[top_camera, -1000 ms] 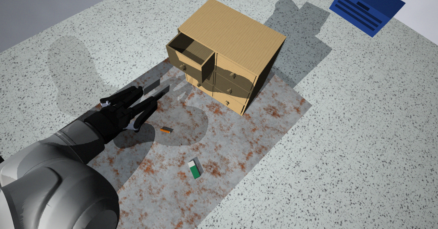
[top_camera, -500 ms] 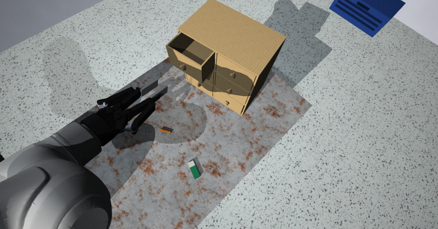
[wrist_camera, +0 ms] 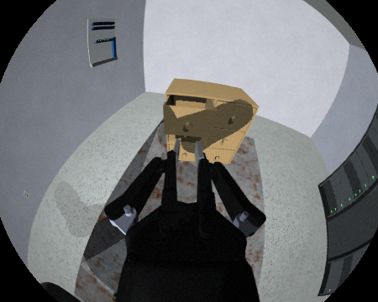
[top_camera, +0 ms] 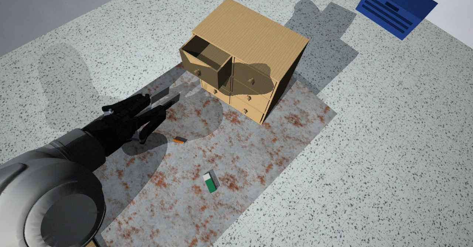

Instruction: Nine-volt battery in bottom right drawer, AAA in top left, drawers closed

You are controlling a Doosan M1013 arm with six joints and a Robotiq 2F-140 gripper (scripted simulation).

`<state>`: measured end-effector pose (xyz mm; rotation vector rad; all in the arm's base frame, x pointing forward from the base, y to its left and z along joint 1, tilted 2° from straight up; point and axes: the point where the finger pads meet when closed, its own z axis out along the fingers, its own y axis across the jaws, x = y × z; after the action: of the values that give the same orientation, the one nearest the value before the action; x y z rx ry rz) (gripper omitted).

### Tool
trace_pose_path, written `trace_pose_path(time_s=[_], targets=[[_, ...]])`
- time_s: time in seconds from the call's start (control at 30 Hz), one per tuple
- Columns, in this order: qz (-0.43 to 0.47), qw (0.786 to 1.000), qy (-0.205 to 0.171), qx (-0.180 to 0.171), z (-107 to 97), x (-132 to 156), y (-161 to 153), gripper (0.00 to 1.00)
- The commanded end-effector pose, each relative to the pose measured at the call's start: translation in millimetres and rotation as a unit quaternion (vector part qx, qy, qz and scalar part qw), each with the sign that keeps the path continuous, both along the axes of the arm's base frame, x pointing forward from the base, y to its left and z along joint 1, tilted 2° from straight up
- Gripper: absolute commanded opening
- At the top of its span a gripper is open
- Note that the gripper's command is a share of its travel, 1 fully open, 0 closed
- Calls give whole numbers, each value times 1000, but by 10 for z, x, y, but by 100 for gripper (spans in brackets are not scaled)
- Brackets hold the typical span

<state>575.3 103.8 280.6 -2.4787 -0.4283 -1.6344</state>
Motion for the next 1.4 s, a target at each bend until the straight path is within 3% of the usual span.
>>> trace_pose_path(time_s=[0.0, 0.9, 1.17, 1.37], targets=[[2, 1000, 13, -3, 18, -20, -2, 20], [-2, 995, 97, -31, 171, -160, -43, 20], [-4, 988, 145, -47, 253, -240, -69, 20], [-7, 975, 210, -68, 367, -352, -105, 20]])
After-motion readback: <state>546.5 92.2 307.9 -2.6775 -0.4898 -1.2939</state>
